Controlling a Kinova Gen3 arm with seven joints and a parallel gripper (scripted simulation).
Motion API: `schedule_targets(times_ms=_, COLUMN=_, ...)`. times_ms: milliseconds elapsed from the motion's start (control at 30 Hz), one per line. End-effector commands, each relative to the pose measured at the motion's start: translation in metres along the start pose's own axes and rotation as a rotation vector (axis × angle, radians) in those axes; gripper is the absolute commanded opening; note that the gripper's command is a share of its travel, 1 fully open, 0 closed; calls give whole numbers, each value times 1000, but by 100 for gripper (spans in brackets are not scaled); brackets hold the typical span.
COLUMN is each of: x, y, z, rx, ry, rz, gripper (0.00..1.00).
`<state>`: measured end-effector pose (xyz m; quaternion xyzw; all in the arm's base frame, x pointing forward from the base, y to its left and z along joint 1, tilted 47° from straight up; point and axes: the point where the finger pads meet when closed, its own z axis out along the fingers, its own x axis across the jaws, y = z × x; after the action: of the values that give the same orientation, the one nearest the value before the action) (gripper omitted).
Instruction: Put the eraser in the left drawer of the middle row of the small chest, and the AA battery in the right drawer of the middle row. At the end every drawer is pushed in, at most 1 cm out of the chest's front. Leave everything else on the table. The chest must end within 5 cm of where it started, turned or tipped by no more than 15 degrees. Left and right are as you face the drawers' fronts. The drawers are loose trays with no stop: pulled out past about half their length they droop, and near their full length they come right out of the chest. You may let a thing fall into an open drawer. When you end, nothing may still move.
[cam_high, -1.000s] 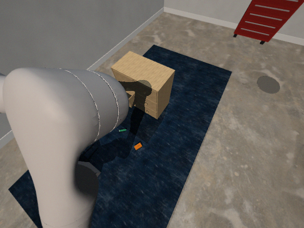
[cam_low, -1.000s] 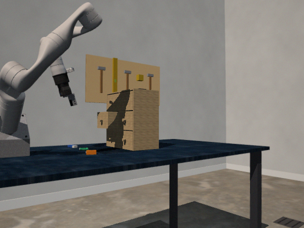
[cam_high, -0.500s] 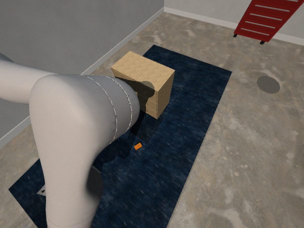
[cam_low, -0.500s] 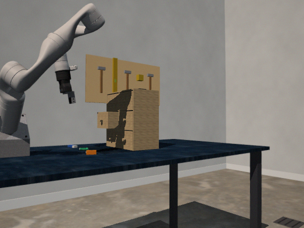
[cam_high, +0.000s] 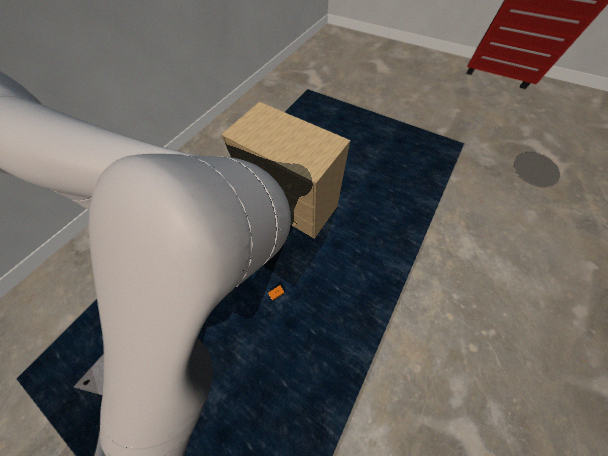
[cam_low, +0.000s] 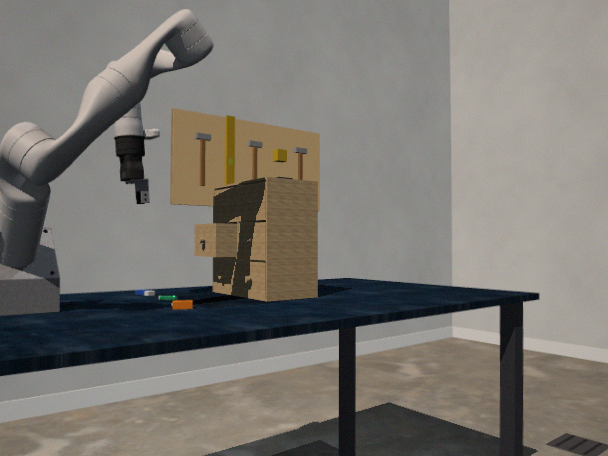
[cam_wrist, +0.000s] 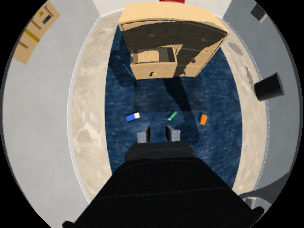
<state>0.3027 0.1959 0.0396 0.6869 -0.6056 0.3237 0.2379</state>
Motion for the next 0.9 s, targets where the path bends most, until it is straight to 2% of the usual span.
schedule_targets(times_ms=0, x=0, y=0, z=-1, rx=-11, ry=-2, rz=4, gripper=67)
schedule_targets(times_ms=400, x=0, y=2, z=-6, rx=-60, ry=-2, rz=4, gripper=67)
schedule_targets(times_ms=867, x=0, y=3, z=-7, rx=-78, ry=-2, rz=4, gripper=67)
